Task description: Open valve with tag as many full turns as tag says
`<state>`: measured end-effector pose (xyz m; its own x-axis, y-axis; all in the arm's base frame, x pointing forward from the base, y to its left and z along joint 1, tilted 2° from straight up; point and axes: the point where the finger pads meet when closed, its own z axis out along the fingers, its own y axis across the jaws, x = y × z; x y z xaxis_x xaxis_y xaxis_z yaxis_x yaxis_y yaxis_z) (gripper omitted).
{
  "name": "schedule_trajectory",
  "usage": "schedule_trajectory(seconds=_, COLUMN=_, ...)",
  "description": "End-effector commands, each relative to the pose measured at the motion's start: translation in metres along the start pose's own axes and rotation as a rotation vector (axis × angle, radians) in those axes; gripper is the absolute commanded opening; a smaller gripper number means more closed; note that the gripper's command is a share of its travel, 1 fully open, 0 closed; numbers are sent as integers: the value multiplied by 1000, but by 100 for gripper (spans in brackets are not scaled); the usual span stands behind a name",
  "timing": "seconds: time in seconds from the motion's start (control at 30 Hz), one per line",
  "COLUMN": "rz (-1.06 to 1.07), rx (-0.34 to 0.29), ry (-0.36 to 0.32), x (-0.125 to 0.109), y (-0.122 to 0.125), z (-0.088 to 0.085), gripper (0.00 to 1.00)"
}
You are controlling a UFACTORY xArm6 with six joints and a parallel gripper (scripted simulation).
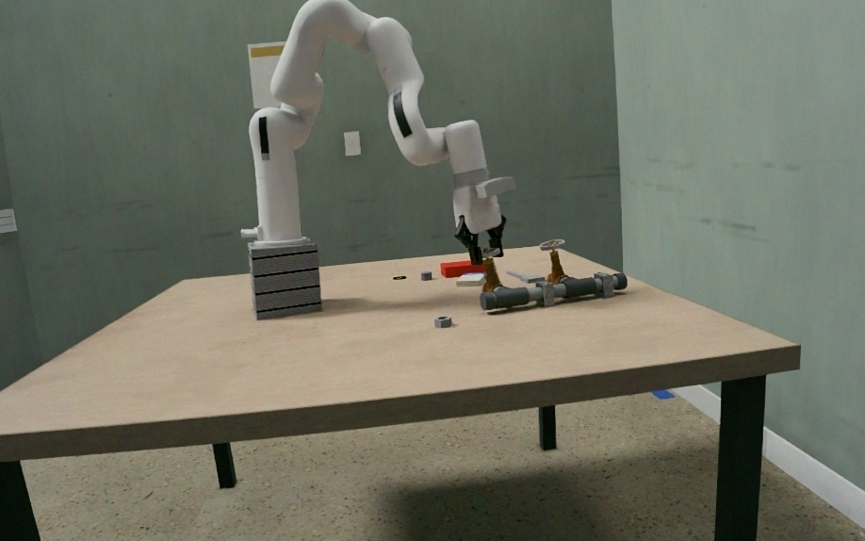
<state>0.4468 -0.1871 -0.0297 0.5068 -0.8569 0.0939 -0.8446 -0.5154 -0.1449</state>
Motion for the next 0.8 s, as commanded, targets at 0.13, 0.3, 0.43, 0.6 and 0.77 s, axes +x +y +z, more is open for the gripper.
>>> schedule_trajectory(seconds=0.13, rz=-431, rx=18, ry=6, x=1, y=-1, z=-1, gripper=0)
schedule_trajectory(seconds=0.3, rz=-544, rx=10, ry=10, x=1, y=-1, z=-1, gripper=0)
schedule_trajectory(seconds=0.43, rz=-757, rx=-1, ry=15, x=1, y=-1, z=-1, gripper=0)
schedule_trajectory(seconds=0.6, rz=-945, rx=-16, ry=21, x=1, y=-1, z=-1, gripper=0)
schedule_trajectory(seconds=0.77, rz=-1135, rx=-30, ry=26, x=1, y=-1, z=-1, gripper=0)
